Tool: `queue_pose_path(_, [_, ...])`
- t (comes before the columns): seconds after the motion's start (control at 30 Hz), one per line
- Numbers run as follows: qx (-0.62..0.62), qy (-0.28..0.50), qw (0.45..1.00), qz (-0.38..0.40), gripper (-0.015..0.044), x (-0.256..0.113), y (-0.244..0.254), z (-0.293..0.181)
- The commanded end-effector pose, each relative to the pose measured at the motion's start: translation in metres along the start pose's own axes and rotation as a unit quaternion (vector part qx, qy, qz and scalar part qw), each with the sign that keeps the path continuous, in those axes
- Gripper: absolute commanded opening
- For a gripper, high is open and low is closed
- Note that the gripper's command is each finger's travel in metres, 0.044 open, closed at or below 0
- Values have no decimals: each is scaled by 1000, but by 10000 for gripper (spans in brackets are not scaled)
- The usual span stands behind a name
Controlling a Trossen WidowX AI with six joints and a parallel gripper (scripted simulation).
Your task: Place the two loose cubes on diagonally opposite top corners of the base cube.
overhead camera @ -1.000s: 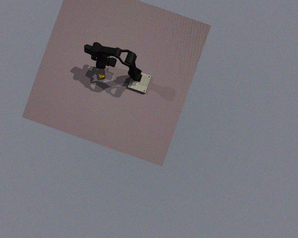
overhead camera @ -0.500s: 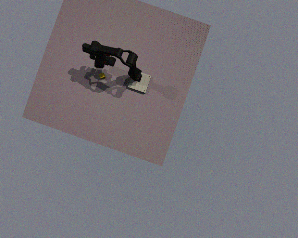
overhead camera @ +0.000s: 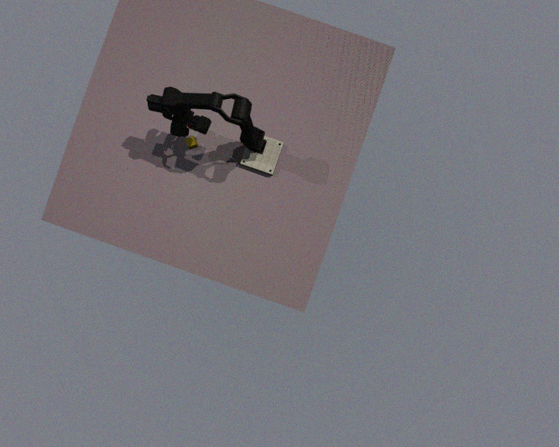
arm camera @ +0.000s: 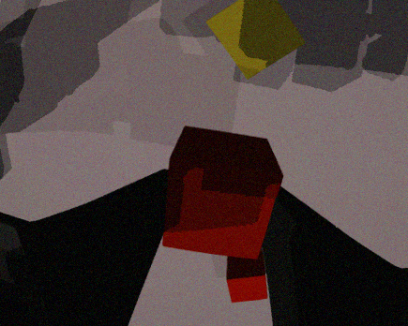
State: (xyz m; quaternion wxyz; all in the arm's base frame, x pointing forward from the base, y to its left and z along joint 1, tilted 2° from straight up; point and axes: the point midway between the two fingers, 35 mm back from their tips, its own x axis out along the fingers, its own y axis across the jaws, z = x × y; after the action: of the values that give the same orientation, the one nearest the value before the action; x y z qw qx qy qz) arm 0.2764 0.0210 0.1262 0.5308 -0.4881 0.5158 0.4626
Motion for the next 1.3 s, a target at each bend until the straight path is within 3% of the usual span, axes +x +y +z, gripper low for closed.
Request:
queue_pose_path(0.0, [9, 0, 1000, -6, 105, 1, -6, 12])
queue_pose_path(0.73, [51, -4, 999, -6, 105, 21, -11, 79])
queue_pose_path(1.27, [54, -4, 998, -6, 105, 27, -11, 82])
